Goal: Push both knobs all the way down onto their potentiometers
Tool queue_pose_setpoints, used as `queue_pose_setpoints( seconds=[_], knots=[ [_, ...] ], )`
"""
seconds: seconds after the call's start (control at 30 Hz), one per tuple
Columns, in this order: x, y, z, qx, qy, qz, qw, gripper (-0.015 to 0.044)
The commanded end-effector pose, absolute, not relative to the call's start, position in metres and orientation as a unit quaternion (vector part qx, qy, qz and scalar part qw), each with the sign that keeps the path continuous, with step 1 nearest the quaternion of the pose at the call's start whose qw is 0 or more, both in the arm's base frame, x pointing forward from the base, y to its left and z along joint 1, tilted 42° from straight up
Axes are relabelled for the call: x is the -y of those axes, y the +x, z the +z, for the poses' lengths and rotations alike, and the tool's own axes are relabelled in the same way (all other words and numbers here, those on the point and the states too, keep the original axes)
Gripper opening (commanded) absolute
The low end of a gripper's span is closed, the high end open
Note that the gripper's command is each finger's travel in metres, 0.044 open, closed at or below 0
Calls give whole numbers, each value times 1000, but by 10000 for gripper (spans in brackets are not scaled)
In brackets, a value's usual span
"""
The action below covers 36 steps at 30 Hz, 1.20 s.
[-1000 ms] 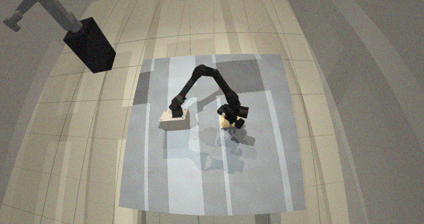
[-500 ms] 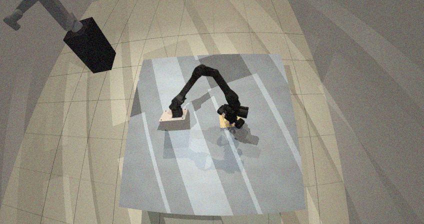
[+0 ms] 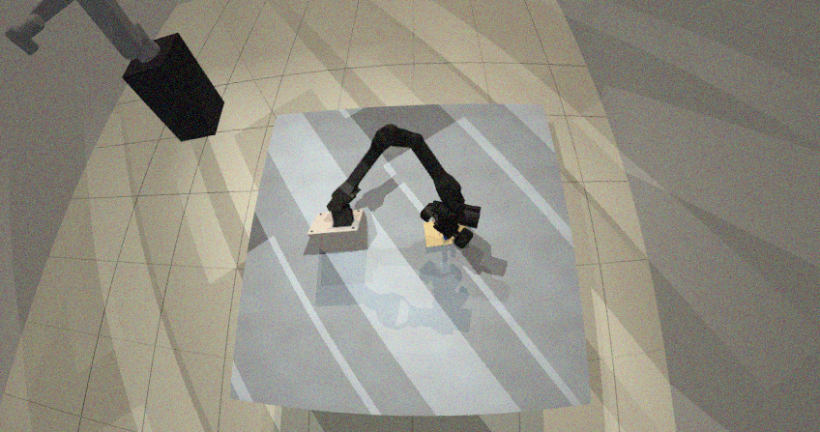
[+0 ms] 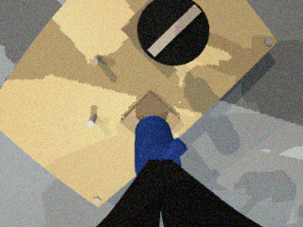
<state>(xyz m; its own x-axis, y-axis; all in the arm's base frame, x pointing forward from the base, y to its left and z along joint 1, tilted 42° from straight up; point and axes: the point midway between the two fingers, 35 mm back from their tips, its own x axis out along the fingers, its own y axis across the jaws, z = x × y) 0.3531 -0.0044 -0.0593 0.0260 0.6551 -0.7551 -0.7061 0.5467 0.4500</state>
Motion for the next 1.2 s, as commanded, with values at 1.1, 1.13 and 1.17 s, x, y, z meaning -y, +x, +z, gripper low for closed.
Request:
queue_pose_setpoints(
  seconds=[1.1,1.13,1.17],
  knots=[
    [-4,355,-66,-509,-27,479,715,0],
    [-4,355,-66,-509,-27,479,715,0],
    [-4,355,-66,-509,-27,479,715,0]
  ],
)
